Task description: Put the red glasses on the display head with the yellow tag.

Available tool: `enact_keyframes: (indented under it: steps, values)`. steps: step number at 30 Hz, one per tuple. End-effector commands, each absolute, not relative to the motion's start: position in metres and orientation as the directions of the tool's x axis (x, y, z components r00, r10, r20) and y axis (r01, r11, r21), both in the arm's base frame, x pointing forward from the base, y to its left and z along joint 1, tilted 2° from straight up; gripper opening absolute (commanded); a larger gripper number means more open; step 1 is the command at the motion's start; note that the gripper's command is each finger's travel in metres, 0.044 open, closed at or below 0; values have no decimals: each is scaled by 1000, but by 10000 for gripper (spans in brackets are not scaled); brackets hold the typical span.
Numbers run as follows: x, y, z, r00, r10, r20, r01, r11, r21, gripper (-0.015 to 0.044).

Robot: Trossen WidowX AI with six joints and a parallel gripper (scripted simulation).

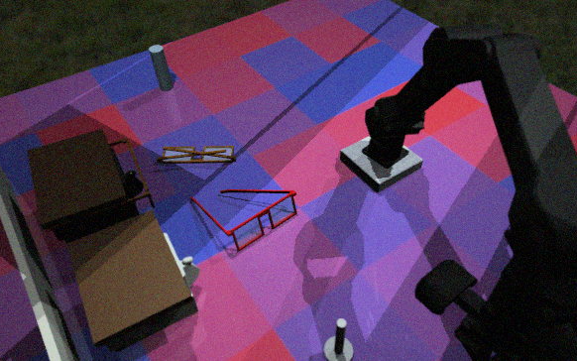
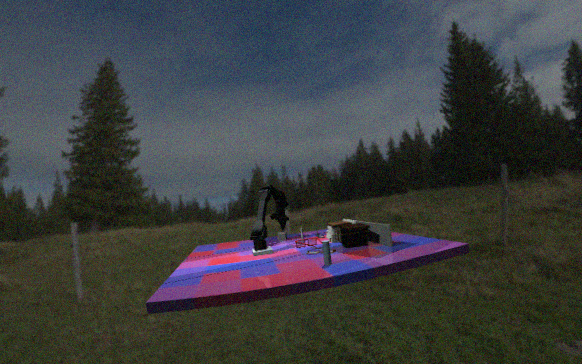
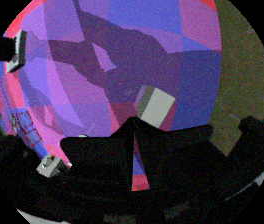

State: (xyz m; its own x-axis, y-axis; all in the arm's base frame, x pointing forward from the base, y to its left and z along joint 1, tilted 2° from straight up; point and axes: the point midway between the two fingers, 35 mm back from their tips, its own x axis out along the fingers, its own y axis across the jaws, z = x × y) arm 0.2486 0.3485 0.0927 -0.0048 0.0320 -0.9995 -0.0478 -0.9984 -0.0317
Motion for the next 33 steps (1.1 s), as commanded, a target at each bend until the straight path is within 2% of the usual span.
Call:
enact_keyframes:
  steps: [1,33]
  values:
    - [248,349,85,-11,34,-999,-44,-998,-34,0]
    - [247,351,49,-11,34,-999,-44,-998,-34,0]
